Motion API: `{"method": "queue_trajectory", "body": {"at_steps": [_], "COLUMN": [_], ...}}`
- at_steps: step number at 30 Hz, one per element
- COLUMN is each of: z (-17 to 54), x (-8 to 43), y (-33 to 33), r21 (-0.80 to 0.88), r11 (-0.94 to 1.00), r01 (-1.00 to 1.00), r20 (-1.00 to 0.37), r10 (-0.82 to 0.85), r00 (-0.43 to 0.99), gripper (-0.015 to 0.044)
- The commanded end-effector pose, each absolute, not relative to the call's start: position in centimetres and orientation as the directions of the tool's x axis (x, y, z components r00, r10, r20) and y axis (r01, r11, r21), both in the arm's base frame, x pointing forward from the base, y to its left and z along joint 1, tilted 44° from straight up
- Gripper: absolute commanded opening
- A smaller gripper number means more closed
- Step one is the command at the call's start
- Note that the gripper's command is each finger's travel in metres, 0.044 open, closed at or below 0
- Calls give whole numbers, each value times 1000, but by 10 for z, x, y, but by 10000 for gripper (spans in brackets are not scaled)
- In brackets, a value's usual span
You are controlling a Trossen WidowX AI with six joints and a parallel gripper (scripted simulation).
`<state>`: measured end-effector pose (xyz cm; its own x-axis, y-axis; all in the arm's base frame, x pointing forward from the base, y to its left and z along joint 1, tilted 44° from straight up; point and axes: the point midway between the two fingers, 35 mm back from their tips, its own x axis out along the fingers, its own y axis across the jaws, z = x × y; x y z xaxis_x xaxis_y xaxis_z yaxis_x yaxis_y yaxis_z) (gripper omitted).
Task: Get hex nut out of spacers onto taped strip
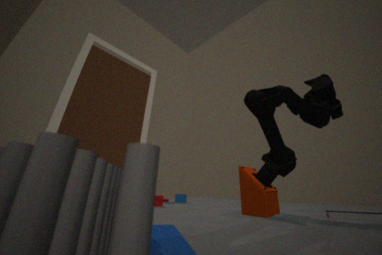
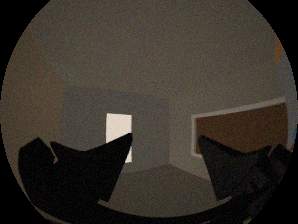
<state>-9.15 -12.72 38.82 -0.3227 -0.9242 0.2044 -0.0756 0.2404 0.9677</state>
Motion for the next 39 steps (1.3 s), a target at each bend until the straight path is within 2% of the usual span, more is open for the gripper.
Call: {"method": "queue_trajectory", "body": {"at_steps": [1, 2, 10, 20, 30, 39], "z": [389, 390, 403, 413, 411, 406], "x": [-93, -97, -152, -192, -189, -137], "y": [-126, -124, -75, 19, 125, 222], "r21": [968, 967, 955, 932, 920, 906], "r11": [242, 247, 268, 136, -94, -333], "r01": [-72, -60, 131, 335, 380, 262], "r20": [206, 212, 291, 362, 385, 398], "r10": [-922, -914, -736, -379, 36, 453], "r00": [-329, -347, -611, -852, -922, -798], "gripper": [426, 440, 440, 440, 440, 440]}}
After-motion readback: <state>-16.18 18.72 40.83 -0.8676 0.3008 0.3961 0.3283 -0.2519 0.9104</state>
